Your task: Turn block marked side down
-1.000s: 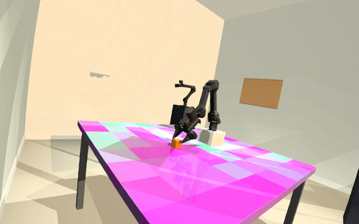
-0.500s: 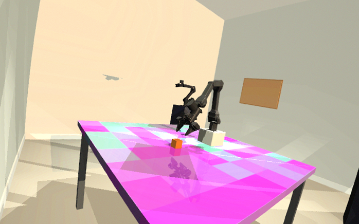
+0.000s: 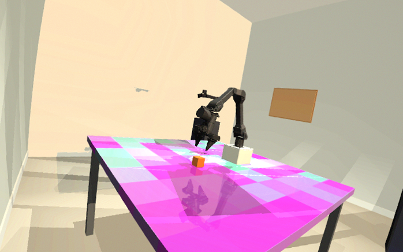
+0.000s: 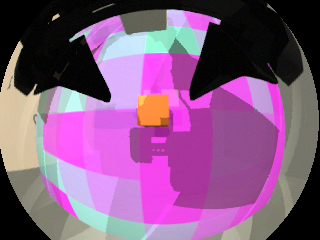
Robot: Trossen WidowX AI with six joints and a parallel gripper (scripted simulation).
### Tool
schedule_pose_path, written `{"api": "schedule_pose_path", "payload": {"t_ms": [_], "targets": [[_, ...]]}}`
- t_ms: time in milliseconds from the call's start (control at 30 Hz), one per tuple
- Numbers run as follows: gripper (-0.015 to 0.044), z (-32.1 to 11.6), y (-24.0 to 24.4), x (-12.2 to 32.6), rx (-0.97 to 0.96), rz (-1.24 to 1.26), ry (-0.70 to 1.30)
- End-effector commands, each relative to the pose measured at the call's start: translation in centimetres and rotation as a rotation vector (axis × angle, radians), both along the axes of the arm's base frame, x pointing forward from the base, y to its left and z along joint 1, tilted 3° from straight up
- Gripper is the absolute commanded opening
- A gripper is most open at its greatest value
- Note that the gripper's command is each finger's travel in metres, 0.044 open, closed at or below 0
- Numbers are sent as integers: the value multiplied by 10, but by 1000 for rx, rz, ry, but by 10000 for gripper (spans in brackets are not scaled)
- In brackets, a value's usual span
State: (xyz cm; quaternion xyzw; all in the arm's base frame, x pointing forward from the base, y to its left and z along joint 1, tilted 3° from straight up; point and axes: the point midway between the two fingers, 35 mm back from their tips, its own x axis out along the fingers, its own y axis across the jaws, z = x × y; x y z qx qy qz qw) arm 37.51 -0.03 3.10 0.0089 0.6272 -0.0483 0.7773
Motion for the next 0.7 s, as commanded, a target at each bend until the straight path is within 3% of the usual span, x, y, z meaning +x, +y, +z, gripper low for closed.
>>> {"api": "schedule_pose_path", "payload": {"t_ms": [0, 267, 400, 667], "targets": [[440, 14, -1, 8, 25, -16, 176], [440, 16, -1, 8, 28, -18, 198], [440, -17, -2, 9, 27, -18, 198], [440, -33, -3, 9, 28, -18, 198]]}}
